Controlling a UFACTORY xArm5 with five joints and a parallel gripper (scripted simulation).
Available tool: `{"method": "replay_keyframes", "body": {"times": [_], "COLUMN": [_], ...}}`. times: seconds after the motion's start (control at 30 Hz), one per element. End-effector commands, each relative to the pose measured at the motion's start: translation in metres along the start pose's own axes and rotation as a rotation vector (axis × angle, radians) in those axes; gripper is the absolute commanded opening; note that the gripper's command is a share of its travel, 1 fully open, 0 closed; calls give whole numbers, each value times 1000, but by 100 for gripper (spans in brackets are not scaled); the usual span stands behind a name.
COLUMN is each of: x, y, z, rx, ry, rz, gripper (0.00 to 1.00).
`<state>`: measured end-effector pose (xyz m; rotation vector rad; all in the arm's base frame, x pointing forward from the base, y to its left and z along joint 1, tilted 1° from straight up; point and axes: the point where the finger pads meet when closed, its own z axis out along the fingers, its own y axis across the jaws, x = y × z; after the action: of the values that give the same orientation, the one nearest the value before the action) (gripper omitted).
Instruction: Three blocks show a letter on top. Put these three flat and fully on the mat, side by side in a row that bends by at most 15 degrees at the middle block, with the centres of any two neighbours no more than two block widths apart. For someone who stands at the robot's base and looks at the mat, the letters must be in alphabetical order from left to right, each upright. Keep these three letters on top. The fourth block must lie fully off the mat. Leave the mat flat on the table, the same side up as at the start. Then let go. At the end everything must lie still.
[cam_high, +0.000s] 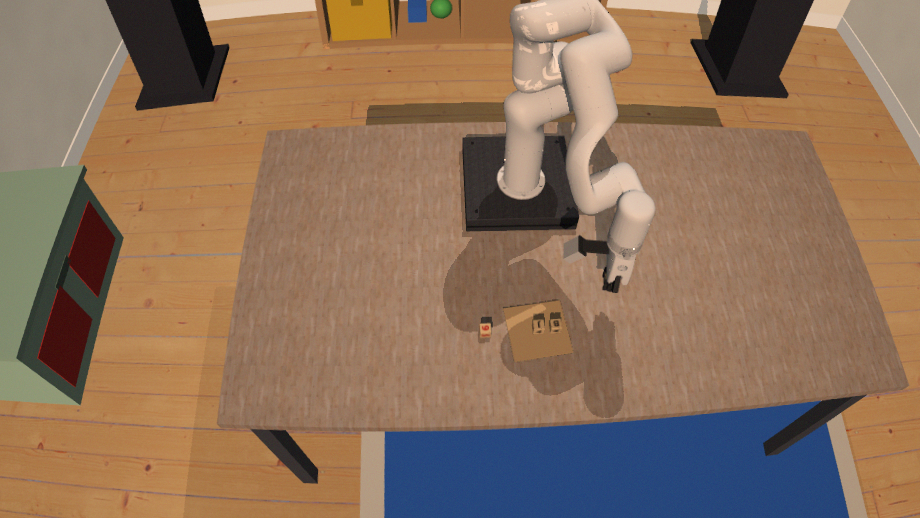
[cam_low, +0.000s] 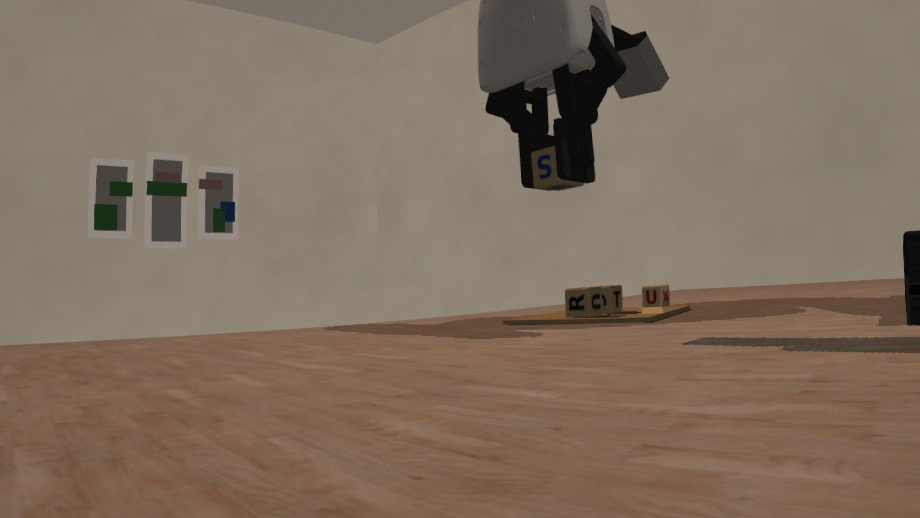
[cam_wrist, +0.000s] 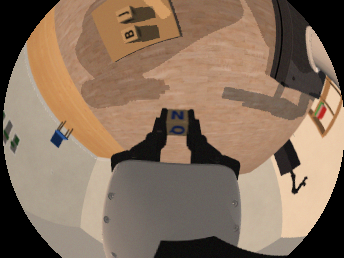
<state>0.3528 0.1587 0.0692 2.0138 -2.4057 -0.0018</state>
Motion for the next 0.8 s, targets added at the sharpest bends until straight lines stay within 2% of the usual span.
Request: {"method": "replay_keyframes", "body": {"times": [0.0, 0.27, 0.33, 0.37, 0.77], "x": [6, 18, 18, 23, 40], "y": [-7, -17, -17, -20, -32], "z": [-1, -2, -2, -2, -3], "rx": [3, 3, 3, 3, 3], "ry": [-2, -3, -3, -3, -4], "rz": [139, 355, 355, 434, 741], "gripper": [21, 21, 21, 21, 21]}}
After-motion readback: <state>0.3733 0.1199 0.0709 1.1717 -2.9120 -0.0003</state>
